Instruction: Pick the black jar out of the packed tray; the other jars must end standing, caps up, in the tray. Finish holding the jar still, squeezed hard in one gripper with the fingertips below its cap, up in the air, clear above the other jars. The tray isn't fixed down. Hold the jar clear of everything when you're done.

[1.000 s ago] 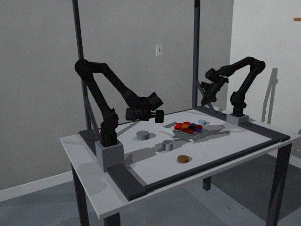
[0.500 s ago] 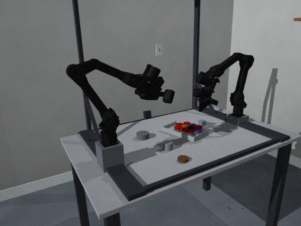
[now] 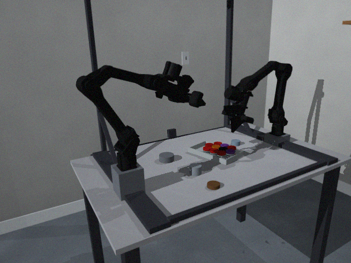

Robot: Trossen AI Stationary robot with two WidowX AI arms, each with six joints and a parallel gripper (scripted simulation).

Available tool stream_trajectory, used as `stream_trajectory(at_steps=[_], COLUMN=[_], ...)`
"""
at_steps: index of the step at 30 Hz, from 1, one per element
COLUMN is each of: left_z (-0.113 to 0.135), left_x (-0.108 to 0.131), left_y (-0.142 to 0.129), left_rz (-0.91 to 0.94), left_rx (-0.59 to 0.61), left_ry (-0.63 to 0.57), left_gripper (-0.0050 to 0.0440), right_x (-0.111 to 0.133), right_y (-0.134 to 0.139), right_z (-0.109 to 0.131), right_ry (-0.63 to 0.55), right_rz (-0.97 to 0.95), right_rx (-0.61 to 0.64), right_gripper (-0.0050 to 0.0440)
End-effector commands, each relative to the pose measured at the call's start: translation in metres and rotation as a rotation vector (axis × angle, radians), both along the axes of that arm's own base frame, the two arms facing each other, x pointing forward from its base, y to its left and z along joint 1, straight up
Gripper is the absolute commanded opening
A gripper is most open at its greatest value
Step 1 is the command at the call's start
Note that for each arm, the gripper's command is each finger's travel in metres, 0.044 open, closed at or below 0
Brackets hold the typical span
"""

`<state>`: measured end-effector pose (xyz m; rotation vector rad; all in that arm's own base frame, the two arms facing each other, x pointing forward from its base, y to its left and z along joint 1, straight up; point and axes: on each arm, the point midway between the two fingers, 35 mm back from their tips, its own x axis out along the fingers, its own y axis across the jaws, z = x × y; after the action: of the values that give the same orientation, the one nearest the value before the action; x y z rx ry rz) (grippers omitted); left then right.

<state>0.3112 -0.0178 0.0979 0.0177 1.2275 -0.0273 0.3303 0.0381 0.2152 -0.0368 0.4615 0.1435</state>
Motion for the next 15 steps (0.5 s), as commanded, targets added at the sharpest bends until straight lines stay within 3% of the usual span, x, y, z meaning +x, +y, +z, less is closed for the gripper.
stream_trajectory(at_steps=[1,9,15], left_z=[0.009,0.011,0.014], left_x=[0.004,0.016,0.05], left_y=[-0.001,0.001,0.004], left_rz=[0.001,0.025,0.087], left_rx=[-0.001,-0.005,-0.021], left_ry=[-0.029,-0.009,0.067], left_gripper=[-0.0003,-0.002,-0.005], right_x=[0.003,-0.008,-0.049], right_y=[-0.001,-0.003,-0.011], right_z=[0.016,0.007,0.003], right_ry=[-0.037,-0.017,-0.015], right_rz=[-0.012,-0.009,-0.009], right_rx=[0.009,0.006,0.002], right_gripper=[0.044,0.044,0.044])
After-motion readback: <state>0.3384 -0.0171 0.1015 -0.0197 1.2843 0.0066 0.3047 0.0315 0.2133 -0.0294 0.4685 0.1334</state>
